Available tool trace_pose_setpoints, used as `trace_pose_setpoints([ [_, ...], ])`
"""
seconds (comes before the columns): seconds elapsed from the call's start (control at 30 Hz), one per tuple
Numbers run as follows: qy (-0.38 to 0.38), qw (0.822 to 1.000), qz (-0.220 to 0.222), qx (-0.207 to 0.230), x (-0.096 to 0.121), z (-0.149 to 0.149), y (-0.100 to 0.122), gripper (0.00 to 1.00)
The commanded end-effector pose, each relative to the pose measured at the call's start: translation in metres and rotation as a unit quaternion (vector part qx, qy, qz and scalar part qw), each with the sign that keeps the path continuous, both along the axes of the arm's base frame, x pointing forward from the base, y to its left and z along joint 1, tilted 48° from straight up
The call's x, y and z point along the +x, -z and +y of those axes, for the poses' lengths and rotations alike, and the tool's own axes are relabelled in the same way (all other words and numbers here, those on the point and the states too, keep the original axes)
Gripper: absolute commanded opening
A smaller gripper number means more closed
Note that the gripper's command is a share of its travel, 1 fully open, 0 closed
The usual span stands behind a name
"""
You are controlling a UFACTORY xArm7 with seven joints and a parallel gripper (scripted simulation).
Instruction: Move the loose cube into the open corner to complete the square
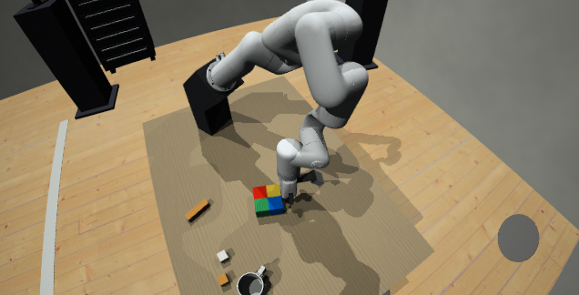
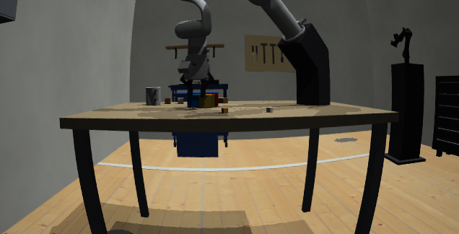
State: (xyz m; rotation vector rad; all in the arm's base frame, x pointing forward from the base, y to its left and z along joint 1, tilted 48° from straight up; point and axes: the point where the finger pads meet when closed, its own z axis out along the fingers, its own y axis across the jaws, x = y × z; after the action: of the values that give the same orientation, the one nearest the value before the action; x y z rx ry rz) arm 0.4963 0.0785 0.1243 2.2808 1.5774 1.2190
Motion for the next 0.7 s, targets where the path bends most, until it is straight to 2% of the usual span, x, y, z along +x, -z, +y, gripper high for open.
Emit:
trace_pose_setpoints([
  [0.0, -0.002, 1.000, 0.002, 0.002, -0.006, -0.004, -0.008, 0.50],
  [0.67, -0.002, 1.000, 0.002, 0.001, -0.037, -0.020, -0.039, 0.50],
])
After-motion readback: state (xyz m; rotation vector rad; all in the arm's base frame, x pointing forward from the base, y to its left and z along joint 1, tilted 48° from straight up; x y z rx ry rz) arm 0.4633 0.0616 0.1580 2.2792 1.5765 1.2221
